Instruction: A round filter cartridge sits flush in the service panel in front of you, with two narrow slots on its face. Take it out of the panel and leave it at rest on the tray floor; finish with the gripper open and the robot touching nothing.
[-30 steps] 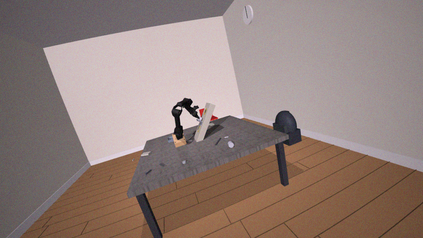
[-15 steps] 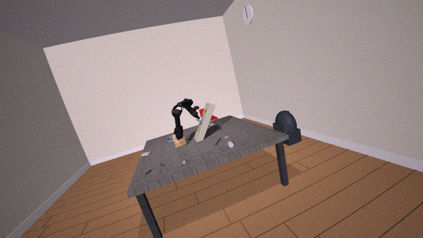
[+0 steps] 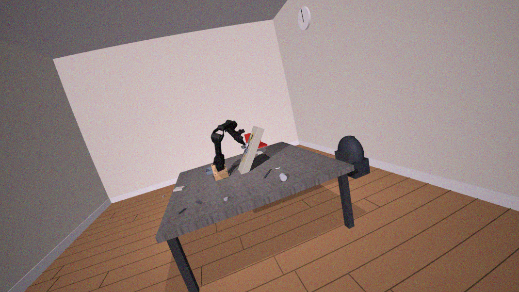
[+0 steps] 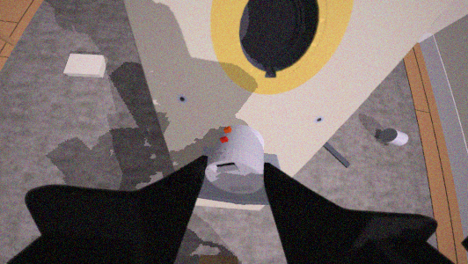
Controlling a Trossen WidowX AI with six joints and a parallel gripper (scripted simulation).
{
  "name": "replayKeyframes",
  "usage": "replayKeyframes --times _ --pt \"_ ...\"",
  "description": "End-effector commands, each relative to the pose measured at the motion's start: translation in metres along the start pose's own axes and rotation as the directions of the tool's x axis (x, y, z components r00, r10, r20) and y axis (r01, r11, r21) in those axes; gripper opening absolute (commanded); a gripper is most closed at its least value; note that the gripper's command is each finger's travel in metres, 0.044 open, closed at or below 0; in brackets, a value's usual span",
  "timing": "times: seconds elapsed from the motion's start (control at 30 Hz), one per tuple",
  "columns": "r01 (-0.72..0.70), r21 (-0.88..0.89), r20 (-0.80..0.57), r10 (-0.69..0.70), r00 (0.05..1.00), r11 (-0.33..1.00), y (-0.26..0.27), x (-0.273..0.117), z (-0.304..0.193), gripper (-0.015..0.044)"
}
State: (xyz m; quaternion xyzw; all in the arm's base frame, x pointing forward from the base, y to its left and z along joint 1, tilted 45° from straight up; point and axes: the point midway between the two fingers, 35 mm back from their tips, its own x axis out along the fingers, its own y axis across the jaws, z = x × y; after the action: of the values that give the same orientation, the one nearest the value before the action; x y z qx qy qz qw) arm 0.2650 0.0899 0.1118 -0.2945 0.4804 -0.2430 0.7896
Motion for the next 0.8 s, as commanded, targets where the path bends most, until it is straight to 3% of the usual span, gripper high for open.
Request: replayKeyframes --times 0.0,0.57,0.77 --pt "-0.001 0.002 0.006 0.001 1.000 1.000 0.000 -0.006 0.013 0.0000" --pt "-0.062 -0.111 0.073 0.070 0.995 0.992 -0.001 -0.094 0.018 0.0000" --pt "-0.057 -0.096 0.063 0.063 0.996 0.994 0.013 -0.096 0.020 0.0000"
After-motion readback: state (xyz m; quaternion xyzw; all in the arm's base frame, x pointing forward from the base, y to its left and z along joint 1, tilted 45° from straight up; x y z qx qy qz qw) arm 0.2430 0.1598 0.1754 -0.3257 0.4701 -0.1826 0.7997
